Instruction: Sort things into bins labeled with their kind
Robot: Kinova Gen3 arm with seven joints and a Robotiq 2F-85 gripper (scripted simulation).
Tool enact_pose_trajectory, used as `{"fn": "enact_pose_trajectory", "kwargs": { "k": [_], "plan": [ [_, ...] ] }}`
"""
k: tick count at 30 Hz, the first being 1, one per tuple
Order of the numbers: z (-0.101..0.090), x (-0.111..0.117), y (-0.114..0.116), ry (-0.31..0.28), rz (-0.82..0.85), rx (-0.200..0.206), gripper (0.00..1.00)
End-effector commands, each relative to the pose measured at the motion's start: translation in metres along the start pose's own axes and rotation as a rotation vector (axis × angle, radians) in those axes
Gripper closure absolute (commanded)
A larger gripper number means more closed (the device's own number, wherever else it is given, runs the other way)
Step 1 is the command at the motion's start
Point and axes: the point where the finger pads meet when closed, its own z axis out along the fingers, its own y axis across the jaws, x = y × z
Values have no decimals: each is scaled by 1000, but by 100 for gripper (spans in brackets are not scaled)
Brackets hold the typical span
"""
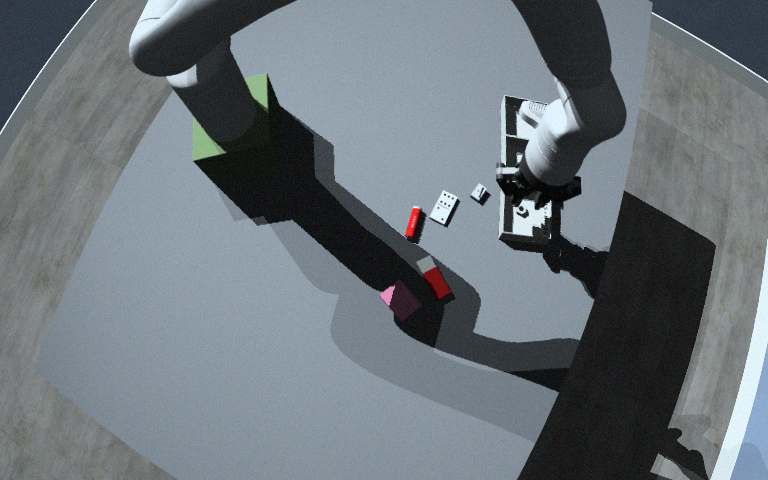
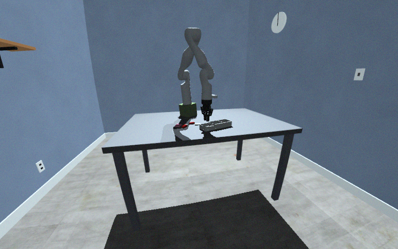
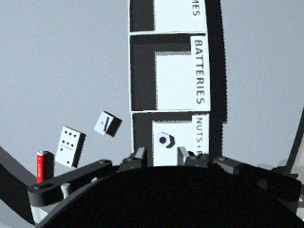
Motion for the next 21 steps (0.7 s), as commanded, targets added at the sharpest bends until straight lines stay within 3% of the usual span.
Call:
{"fn": "enact_pose_trajectory", "kwargs": {
  "k": [1, 5, 6, 9, 21],
  "plan": [
    [-5, -1, 1, 3, 5, -6, 69],
    [-4, -1, 2, 1, 2, -7, 69],
    [-5, -2, -5, 2, -61, -13, 30],
    [-6, -3, -13, 2, -111, -13, 30],
    [-11, -25, -112, -4, -707, -11, 30]
  ]
}}
